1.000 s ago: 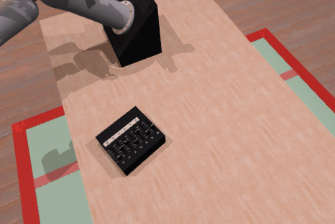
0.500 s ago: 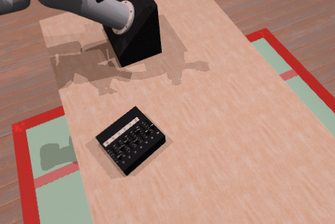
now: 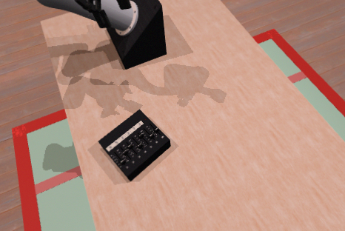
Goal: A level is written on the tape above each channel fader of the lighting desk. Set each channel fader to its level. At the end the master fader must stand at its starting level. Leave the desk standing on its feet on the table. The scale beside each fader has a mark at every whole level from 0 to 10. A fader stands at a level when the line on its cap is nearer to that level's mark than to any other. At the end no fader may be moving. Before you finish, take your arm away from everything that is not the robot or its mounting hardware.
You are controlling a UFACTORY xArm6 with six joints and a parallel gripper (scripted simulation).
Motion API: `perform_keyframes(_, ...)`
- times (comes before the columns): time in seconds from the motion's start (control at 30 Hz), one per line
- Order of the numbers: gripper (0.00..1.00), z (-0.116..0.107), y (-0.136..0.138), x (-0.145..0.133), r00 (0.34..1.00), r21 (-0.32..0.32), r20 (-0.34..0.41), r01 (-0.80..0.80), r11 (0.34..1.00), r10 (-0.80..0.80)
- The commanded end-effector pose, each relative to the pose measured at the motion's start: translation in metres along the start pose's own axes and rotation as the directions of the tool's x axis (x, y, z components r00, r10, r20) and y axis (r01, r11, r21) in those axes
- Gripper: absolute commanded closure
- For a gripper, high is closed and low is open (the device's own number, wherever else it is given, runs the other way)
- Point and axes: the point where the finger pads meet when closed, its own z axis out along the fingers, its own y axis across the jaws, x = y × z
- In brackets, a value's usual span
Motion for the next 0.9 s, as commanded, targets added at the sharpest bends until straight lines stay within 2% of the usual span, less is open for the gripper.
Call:
perform_keyframes(0.0, 0.00, 0.038, 0.039, 0.026, 0.970, 0.015, 0.121, -0.212, 0.977, 0.209)
perform_keyframes(0.13, 0.00, 0.038, 0.039, 0.026, 0.970, 0.015, 0.121, -0.212, 0.977, 0.209)
perform_keyframes(0.17, 0.00, 0.056, 0.054, 0.031, 0.947, 0.009, 0.158, -0.285, 0.958, 0.280)
perform_keyframes(0.2, 0.00, 0.056, 0.054, 0.031, 0.947, 0.009, 0.158, -0.285, 0.958, 0.280)
perform_keyframes(0.23, 0.00, 0.074, 0.067, 0.033, 0.919, 0.001, 0.193, -0.352, 0.936, 0.345)
perform_keyframes(0.33, 0.00, 0.074, 0.067, 0.033, 0.919, 0.001, 0.193, -0.352, 0.936, 0.345)
perform_keyframes(0.37, 0.00, 0.093, 0.080, 0.034, 0.887, -0.009, 0.225, -0.412, 0.911, 0.403)
perform_keyframes(0.43, 0.00, 0.093, 0.080, 0.034, 0.887, -0.009, 0.225, -0.412, 0.911, 0.403)
perform_keyframes(0.47, 0.00, 0.111, 0.092, 0.033, 0.854, -0.021, 0.254, -0.465, 0.885, 0.455)
perform_keyframes(0.53, 0.00, 0.111, 0.092, 0.033, 0.854, -0.021, 0.254, -0.465, 0.885, 0.455)
perform_keyframes(0.57, 0.00, 0.129, 0.102, 0.031, 0.820, -0.033, 0.280, -0.512, 0.858, 0.500)
perform_keyframes(0.7, 0.00, 0.129, 0.102, 0.031, 0.820, -0.033, 0.280, -0.512, 0.858, 0.500)
perform_keyframes(0.77, 0.00, 0.161, 0.118, 0.025, 0.756, -0.058, 0.322, -0.585, 0.809, 0.570)
perform_keyframes(0.83, 0.00, 0.161, 0.118, 0.025, 0.756, -0.058, 0.322, -0.585, 0.809, 0.570)
perform_keyframes(0.87, 0.00, 0.174, 0.123, 0.021, 0.729, -0.069, 0.337, -0.612, 0.788, 0.596)
